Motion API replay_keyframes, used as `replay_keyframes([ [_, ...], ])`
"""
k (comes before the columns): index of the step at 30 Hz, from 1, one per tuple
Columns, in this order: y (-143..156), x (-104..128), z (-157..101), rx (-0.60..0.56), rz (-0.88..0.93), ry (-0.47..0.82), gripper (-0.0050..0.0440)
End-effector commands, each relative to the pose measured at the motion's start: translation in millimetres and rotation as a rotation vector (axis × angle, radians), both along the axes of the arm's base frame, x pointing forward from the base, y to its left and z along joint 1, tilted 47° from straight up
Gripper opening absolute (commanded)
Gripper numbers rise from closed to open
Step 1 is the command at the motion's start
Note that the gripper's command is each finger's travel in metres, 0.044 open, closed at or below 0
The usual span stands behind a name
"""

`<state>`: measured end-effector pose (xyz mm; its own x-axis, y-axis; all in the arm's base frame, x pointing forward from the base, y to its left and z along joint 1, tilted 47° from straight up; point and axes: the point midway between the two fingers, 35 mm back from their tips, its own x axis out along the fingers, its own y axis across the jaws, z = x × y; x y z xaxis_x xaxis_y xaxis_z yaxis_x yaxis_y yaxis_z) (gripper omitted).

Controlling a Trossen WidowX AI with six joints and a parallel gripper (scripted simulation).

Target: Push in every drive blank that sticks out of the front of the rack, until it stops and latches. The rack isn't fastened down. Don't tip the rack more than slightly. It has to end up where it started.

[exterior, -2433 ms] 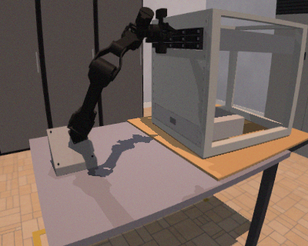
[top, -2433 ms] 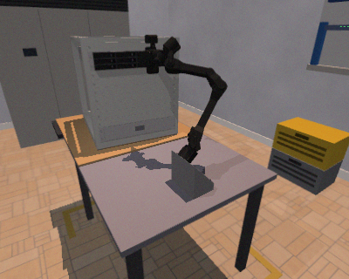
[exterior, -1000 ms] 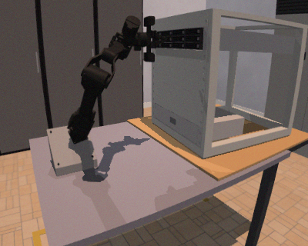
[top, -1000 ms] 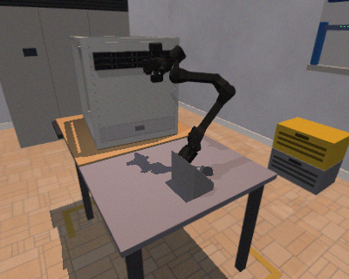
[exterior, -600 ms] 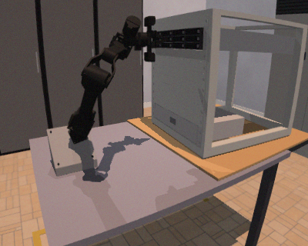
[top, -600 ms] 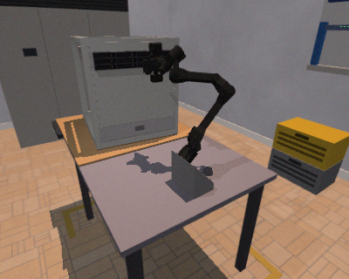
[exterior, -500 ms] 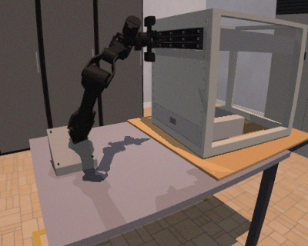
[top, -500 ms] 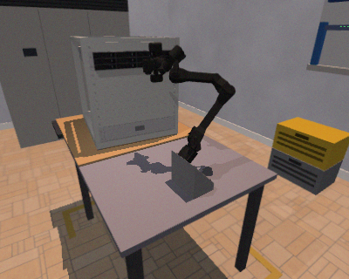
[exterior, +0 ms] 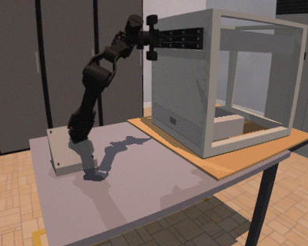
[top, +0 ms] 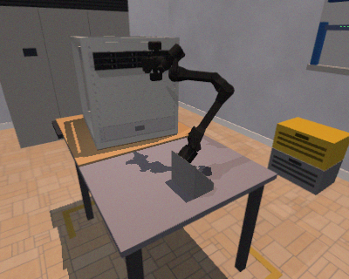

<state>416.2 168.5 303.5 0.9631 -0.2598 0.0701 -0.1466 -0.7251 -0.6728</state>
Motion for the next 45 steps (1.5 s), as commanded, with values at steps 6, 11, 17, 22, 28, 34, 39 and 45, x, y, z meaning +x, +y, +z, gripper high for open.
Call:
replay_keyframes([
  [6,1.5,1.8,6.3,0.011,0.003,-0.013,-0.0050],
  [11,0.9,3.8,6.5,0.011,0.003,-0.013,-0.0050],
  [17,-1.2,11.3,7.2,0.011,0.003,-0.013,-0.0050],
  [22,-1.2,11.3,7.2,0.011,0.003,-0.013,-0.0050],
  [28,-1.7,13.4,7.4,0.011,0.003,-0.013,-0.0050],
  [34,-3.6,21.0,8.1,0.011,0.003,-0.013,-0.0050],
  [39,-3.6,21.0,8.1,0.011,0.003,-0.013,-0.0050],
  [45,-4.2,23.1,8.3,0.011,0.003,-0.013,-0.0050],
])
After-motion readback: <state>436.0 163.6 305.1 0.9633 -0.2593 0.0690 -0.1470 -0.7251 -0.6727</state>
